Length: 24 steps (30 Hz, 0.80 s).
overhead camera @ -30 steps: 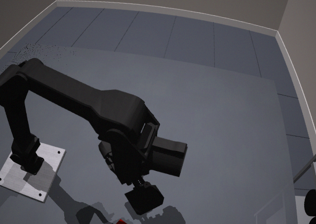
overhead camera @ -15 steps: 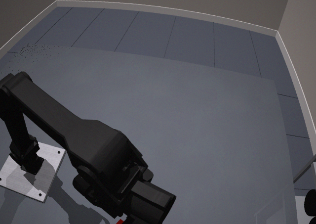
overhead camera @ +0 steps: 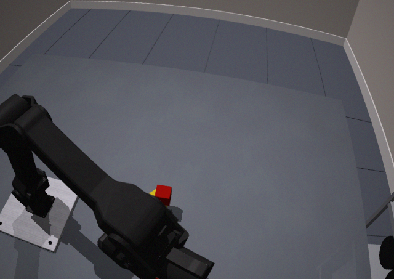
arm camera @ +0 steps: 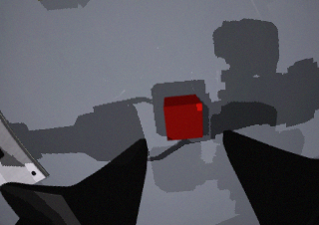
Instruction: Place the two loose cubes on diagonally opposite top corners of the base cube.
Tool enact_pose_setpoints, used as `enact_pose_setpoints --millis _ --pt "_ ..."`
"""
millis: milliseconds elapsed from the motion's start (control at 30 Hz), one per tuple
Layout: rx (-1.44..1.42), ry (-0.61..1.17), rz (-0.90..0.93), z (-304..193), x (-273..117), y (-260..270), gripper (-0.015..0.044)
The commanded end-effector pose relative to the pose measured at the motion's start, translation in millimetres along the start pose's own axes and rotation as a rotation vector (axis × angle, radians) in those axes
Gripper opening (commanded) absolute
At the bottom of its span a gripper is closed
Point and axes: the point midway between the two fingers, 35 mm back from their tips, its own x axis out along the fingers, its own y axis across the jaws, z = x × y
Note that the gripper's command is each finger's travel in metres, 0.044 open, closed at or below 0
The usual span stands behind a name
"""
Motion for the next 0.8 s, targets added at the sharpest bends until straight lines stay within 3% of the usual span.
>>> enact_pose_setpoints --millis 0,767 --pt "-0.004 0.002 -0.014 -0.7 6.4 -1.5 0.0265" --pt "-0.004 0.002 -0.014 -0.7 44.5 -2.0 0.0265"
